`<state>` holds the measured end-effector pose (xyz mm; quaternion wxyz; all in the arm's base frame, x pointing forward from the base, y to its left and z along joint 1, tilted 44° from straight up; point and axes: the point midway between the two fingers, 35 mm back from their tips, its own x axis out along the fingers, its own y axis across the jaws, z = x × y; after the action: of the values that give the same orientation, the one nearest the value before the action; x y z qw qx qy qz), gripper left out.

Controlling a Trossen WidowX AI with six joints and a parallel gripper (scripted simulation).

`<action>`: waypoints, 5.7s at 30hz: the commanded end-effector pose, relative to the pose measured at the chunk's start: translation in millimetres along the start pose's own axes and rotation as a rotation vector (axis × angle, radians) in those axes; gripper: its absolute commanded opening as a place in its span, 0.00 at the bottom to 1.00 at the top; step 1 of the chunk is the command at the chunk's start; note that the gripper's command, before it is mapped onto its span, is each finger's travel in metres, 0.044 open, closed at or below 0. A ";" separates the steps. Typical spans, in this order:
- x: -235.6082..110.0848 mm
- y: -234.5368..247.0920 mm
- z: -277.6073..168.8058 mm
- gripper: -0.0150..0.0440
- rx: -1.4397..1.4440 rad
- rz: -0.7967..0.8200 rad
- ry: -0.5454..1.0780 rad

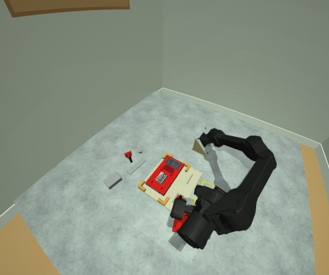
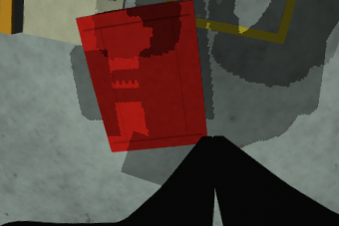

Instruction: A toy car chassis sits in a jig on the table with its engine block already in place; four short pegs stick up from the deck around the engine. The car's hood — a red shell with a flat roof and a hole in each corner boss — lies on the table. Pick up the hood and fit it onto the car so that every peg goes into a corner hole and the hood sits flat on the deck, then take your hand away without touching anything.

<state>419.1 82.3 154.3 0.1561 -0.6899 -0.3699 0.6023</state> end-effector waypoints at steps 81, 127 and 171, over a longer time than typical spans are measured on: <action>8.3 35.9 4.4 1.00 -3.018 -0.023 0.005; 22.2 38.1 4.6 1.00 -3.218 -0.028 0.009; 47.1 38.0 4.5 1.00 -3.218 -0.027 0.010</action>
<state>429.0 84.7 97.1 0.6919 0.1259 0.5904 0.3961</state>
